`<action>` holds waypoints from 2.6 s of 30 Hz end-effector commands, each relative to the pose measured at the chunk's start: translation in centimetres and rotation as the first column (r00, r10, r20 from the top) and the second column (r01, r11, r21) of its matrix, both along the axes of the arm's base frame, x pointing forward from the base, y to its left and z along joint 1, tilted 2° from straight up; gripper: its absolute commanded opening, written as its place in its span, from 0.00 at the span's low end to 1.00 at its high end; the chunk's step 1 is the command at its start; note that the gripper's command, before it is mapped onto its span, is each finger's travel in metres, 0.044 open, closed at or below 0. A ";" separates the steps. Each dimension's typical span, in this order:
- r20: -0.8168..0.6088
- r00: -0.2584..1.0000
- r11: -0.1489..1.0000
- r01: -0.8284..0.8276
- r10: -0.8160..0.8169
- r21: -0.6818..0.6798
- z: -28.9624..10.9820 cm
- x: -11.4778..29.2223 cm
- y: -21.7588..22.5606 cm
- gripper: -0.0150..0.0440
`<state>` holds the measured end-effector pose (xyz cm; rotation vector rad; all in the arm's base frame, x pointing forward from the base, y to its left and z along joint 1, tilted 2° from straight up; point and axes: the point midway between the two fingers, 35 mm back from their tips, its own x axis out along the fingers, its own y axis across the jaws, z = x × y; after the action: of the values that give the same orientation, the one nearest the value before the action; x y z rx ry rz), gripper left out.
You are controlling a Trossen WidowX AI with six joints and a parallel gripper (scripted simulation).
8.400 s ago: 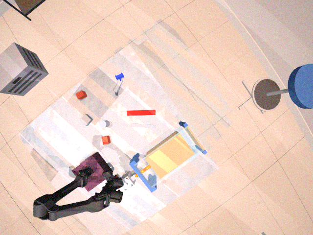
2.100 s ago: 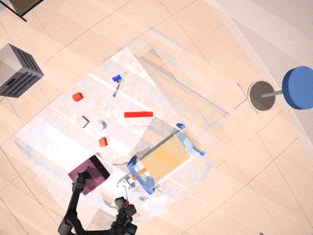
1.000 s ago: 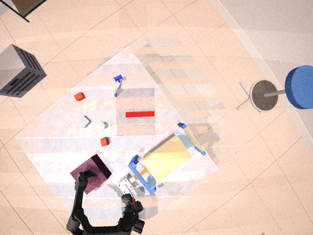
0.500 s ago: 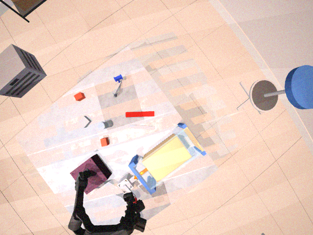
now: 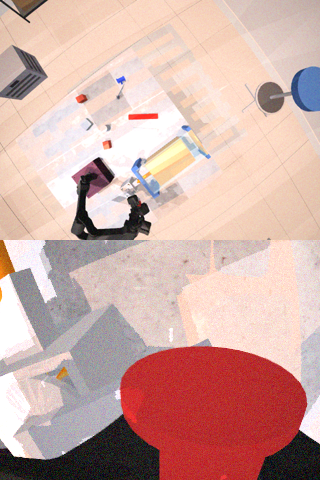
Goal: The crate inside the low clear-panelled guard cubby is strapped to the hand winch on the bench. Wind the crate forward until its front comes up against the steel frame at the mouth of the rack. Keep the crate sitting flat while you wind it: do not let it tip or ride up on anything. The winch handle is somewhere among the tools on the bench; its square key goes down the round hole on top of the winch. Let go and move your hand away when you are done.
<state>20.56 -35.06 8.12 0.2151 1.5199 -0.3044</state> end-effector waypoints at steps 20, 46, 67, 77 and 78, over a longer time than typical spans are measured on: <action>0.035 0.998 0.999 -0.043 0.043 0.014 0.1 2.8 1.4 0.25; 0.035 0.998 0.999 -0.043 0.043 0.014 0.1 3.0 1.6 0.25; 0.035 0.998 0.999 -0.043 0.043 0.014 0.1 3.2 1.7 0.25; 0.035 0.998 0.999 -0.043 0.043 0.014 0.1 3.2 1.7 0.25; 0.035 0.998 0.999 -0.043 0.043 0.014 0.1 3.2 1.7 0.25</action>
<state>21.29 -34.85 8.23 0.2123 1.5222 -0.3156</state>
